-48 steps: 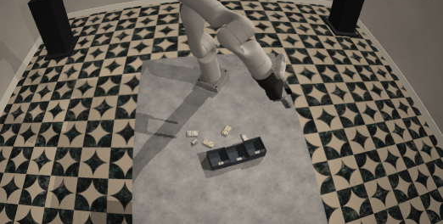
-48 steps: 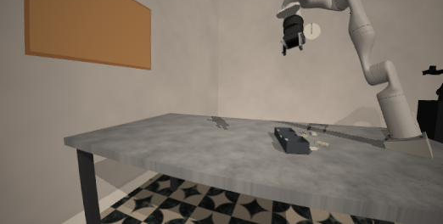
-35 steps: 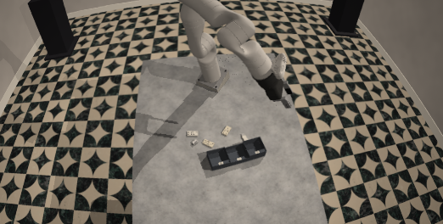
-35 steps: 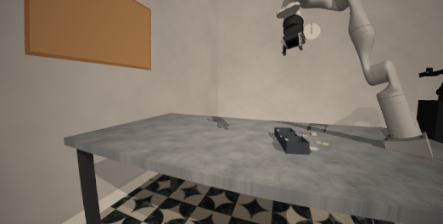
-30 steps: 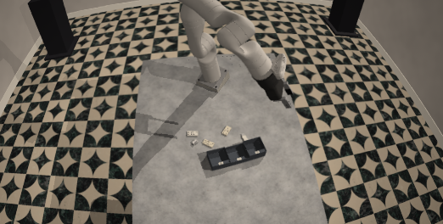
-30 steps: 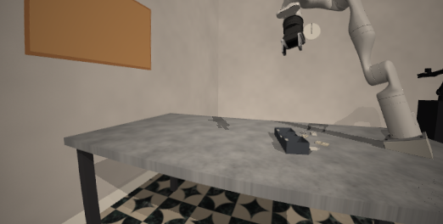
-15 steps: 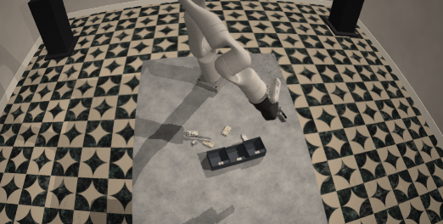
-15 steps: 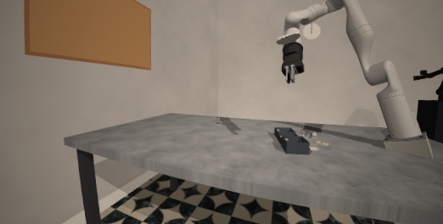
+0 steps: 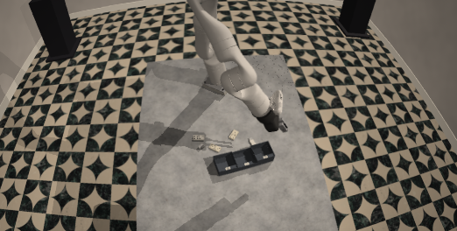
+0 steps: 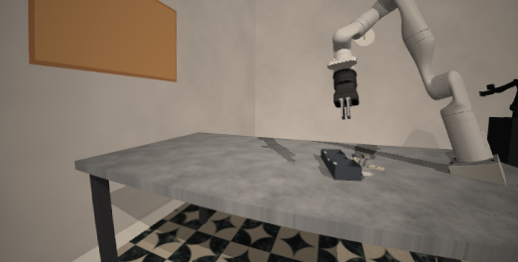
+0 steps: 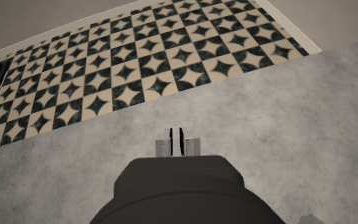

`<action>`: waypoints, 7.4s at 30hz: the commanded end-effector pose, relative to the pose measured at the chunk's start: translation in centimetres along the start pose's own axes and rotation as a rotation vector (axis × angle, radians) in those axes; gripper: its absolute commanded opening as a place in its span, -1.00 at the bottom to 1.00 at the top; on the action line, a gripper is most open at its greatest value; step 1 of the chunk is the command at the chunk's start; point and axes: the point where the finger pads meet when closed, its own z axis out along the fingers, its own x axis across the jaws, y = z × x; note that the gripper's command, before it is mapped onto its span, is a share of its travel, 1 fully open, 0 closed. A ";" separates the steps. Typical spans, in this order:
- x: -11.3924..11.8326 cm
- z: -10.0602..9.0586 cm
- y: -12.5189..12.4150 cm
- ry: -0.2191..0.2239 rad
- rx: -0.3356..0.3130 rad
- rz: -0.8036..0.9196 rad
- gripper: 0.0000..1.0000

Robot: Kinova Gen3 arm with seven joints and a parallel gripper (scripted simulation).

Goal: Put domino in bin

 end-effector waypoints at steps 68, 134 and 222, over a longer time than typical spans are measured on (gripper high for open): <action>2.9 -4.7 21.9 -0.164 -0.558 -1.143 -0.39; 9.2 0.6 24.4 0.432 -0.383 1.062 -0.39; 9.6 2.3 25.5 0.432 -0.383 1.062 -0.39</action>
